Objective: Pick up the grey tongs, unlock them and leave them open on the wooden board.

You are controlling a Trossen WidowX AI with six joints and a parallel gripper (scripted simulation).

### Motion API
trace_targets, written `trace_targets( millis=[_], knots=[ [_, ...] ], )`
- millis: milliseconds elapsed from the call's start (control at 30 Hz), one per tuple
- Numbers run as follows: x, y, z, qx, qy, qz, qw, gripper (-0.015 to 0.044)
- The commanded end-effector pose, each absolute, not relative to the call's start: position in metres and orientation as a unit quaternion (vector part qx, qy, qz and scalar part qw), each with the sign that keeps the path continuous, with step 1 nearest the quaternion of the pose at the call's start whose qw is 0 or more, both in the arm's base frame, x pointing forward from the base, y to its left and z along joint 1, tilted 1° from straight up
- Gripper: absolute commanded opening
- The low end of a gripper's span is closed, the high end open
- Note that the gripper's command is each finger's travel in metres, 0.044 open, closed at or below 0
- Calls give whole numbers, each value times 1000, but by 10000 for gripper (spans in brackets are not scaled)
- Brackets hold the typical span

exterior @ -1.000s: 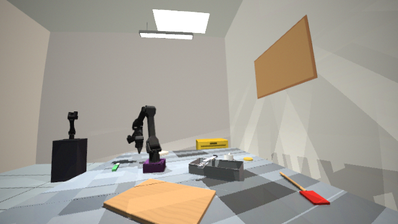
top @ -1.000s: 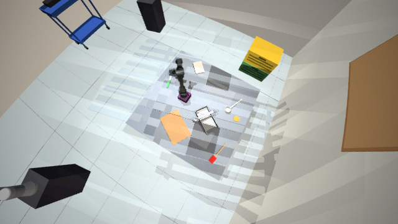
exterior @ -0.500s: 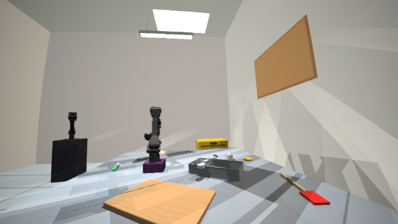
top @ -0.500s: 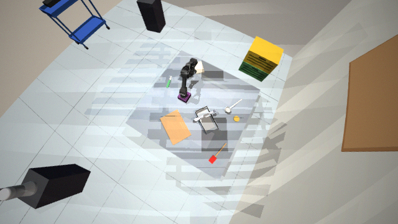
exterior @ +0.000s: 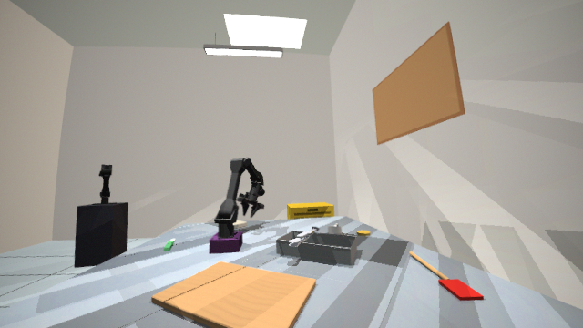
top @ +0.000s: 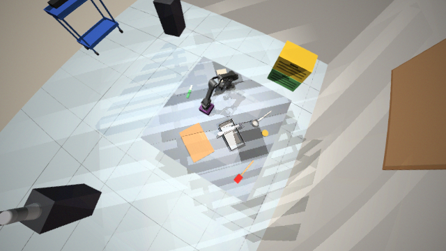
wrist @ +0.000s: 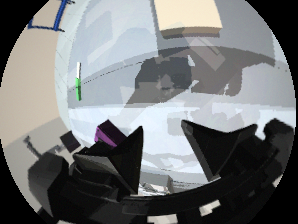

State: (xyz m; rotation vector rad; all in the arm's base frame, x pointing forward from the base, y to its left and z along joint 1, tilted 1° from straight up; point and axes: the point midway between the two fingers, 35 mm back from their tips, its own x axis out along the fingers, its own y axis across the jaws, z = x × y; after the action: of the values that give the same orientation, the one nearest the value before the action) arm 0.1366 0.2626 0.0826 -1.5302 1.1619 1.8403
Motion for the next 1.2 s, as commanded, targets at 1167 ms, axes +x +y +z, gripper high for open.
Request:
trace_targets(
  millis=[1167],
  knots=[
    [375, -155, 97, -54, 650, 313, 691, 260]
  ],
)
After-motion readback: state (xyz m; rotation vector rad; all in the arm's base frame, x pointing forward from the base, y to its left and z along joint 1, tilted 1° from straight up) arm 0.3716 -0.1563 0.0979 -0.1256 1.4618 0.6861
